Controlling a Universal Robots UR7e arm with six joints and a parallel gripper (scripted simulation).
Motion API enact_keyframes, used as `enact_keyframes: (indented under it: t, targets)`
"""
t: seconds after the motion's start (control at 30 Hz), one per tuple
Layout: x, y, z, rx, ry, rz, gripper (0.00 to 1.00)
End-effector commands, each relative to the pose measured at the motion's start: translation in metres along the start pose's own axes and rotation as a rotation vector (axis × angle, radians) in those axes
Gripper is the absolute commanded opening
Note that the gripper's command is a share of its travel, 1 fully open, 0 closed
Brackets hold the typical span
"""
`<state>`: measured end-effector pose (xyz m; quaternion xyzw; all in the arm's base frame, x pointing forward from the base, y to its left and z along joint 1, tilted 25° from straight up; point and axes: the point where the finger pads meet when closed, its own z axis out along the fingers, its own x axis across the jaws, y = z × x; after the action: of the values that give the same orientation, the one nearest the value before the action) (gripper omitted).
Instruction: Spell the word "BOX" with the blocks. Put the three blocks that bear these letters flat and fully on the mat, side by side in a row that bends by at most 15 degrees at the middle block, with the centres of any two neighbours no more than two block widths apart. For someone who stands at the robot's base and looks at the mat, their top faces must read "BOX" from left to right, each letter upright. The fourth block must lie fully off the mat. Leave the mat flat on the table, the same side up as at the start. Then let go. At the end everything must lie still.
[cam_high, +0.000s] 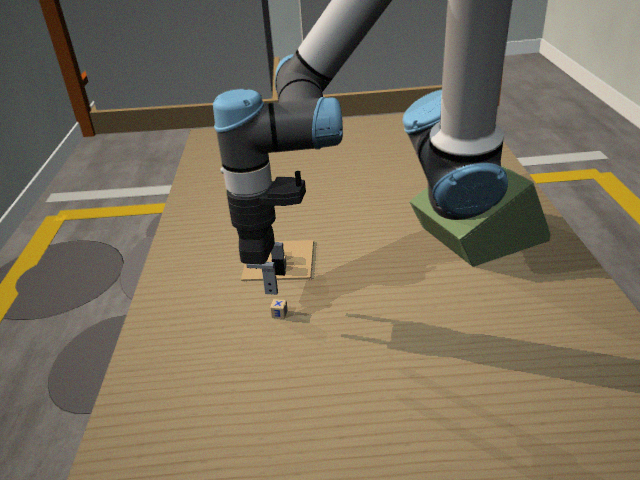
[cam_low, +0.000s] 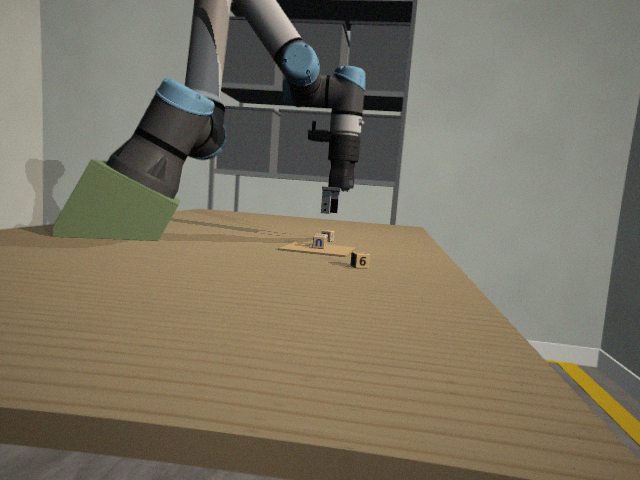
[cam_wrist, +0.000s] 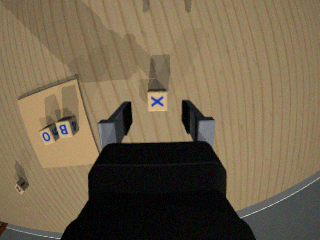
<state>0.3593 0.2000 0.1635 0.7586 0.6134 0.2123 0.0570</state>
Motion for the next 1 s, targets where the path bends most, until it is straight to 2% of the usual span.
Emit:
enact_keyframes:
  t: [0.0, 0.5, 0.97]
  targets:
    - [0.000, 0.000, 0.005, -0.001, 0.000, 0.000, 1.00]
    - [0.000, 0.000, 0.028, -0.001, 0.000, 0.000, 1.00]
    - [0.001, -0.001, 0.036, -0.001, 0.000, 0.000, 1.00]
